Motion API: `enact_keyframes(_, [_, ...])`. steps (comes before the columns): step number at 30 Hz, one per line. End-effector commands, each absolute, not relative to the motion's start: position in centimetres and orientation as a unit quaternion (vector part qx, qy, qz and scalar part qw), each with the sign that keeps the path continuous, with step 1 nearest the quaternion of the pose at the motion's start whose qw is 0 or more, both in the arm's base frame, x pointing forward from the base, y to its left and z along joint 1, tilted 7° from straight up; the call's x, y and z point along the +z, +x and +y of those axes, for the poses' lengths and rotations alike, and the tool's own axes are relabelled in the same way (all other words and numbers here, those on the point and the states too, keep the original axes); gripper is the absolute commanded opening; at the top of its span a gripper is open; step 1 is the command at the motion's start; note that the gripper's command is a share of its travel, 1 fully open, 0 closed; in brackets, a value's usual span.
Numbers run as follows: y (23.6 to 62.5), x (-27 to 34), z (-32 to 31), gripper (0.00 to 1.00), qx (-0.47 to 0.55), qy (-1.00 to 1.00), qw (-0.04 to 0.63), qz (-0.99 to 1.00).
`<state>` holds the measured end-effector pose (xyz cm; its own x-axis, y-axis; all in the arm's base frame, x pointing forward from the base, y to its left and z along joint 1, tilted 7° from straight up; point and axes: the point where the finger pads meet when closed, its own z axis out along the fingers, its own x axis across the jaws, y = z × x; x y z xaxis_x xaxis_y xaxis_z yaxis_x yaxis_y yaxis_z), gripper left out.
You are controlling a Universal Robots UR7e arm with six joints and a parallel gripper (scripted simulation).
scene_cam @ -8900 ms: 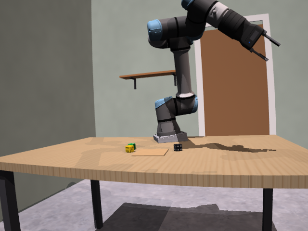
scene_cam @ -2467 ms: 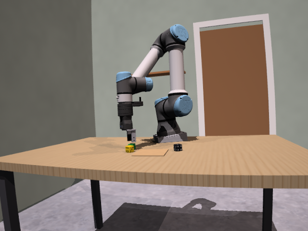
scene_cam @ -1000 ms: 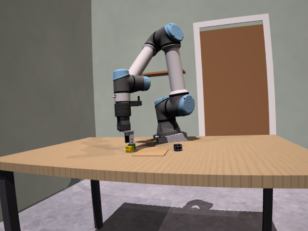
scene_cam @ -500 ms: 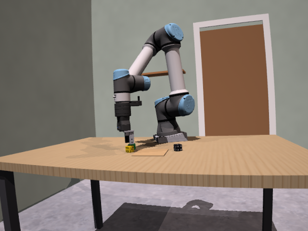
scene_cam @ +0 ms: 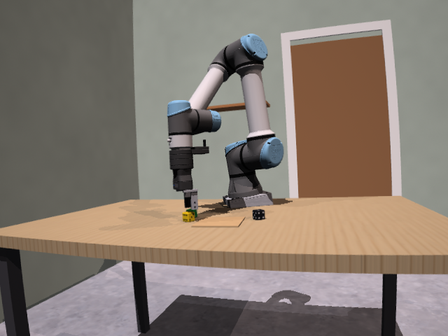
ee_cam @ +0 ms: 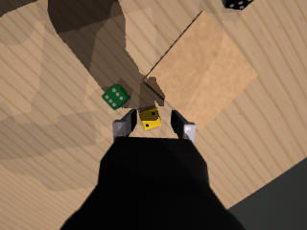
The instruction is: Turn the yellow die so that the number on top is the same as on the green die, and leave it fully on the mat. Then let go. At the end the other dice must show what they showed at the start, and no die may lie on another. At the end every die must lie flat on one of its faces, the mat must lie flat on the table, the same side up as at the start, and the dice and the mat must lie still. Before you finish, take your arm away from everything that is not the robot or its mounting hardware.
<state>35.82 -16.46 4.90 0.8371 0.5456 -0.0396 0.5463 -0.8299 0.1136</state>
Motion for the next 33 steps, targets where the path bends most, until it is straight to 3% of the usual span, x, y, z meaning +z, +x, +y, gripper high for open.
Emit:
enact_keyframes(1, [35.9,4.8,-15.2,1.00,-0.002,0.956,0.061,0.286])
enact_keyframes(33, [35.9,3.1,-0.5,1.00,-0.002,0.956,0.061,0.286])
